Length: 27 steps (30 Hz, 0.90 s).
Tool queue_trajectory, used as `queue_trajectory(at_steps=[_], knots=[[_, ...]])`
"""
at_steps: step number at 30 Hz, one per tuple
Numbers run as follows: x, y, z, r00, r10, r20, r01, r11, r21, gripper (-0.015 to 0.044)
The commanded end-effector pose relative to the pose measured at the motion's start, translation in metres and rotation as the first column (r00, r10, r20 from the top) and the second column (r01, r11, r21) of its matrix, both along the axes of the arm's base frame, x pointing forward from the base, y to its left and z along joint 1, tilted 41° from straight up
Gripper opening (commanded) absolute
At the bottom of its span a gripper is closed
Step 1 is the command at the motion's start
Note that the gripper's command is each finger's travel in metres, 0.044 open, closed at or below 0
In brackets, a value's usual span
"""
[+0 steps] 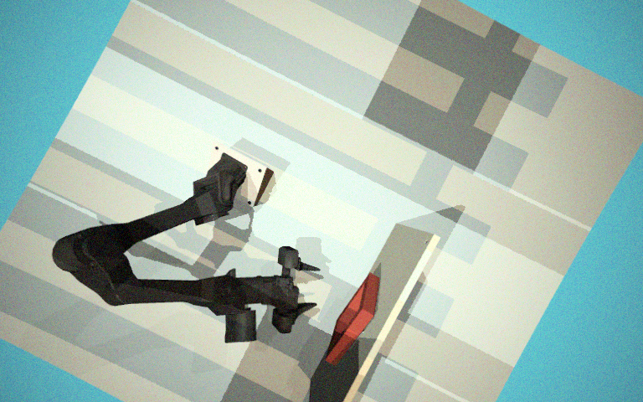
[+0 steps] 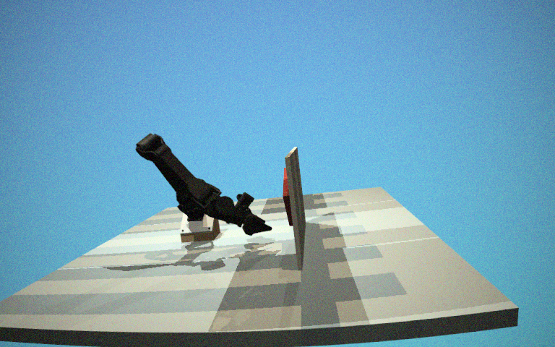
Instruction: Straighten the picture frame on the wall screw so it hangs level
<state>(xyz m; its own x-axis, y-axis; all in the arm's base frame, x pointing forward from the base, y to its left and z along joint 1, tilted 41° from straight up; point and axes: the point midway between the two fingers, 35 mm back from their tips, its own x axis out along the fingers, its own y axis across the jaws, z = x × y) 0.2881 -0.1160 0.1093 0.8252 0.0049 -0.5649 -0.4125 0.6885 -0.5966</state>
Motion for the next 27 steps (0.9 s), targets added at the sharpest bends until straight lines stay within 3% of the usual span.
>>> queue_trajectory(at_steps=[1,5,8,13,17,24,27], knots=[[0.0,0.0,0.001,1.0,-0.005,0.002,0.005,1.0,0.006,0.0374],[-0.009,0.002,0.02,0.993,-0.112,0.048,0.103,0.982,0.159,0.0269],[-0.023,0.007,0.046,0.963,-0.257,0.084,0.207,0.9,0.385,0.026],[-0.049,0.021,0.081,0.891,-0.448,0.066,0.267,0.637,0.723,0.026],[-0.069,0.036,0.103,0.844,-0.536,-0.007,0.233,0.356,0.905,0.026],[-0.1,0.069,0.125,0.822,-0.535,-0.194,0.109,-0.187,0.976,0.026],[-0.109,0.082,0.129,0.832,-0.5,-0.242,0.076,-0.329,0.941,0.026]])
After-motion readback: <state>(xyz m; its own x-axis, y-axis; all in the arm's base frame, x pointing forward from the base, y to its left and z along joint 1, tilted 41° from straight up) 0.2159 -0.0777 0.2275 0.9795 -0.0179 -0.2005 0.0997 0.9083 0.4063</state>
